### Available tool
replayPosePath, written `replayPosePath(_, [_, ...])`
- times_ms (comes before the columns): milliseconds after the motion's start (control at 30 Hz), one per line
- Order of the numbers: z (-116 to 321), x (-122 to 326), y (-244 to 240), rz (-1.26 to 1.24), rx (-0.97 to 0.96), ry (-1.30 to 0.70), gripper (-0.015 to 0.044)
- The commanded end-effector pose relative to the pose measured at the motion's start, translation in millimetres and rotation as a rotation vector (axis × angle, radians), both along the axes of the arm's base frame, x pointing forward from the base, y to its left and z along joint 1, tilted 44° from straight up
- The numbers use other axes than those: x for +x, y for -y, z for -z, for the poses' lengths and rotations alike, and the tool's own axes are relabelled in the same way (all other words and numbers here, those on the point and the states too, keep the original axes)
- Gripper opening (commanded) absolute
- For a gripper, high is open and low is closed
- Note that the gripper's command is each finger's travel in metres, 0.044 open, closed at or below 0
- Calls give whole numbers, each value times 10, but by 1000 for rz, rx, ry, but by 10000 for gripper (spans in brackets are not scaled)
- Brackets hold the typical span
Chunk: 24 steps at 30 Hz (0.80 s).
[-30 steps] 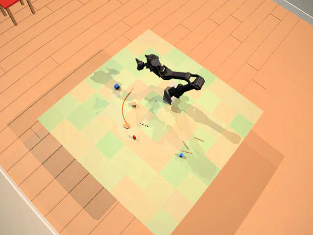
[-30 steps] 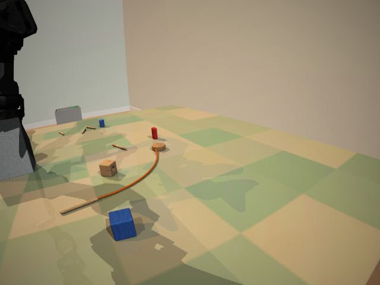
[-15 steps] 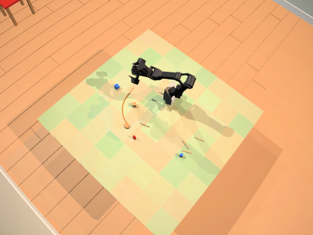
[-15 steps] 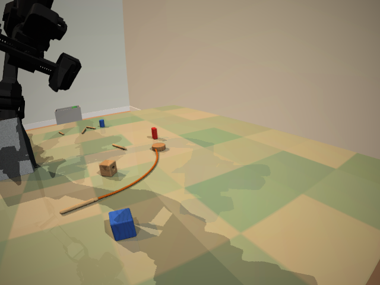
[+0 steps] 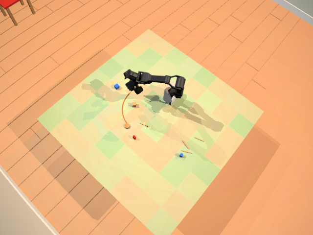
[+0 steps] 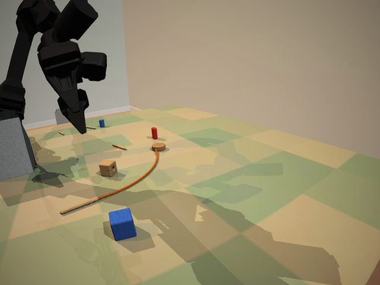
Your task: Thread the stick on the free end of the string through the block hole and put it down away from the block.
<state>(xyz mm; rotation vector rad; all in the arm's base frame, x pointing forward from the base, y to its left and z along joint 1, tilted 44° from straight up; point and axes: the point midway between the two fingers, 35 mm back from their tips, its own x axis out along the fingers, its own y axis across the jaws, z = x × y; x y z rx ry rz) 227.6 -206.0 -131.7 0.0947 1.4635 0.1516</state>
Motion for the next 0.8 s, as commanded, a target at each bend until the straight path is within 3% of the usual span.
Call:
replayPosePath(0, [129,267,-725,-632,325,109,440])
replayPosePath(267, [98,384,-1168,-980,532,269,440])
replayPosePath(767, [97,386,-1176,-986,536,272,440])
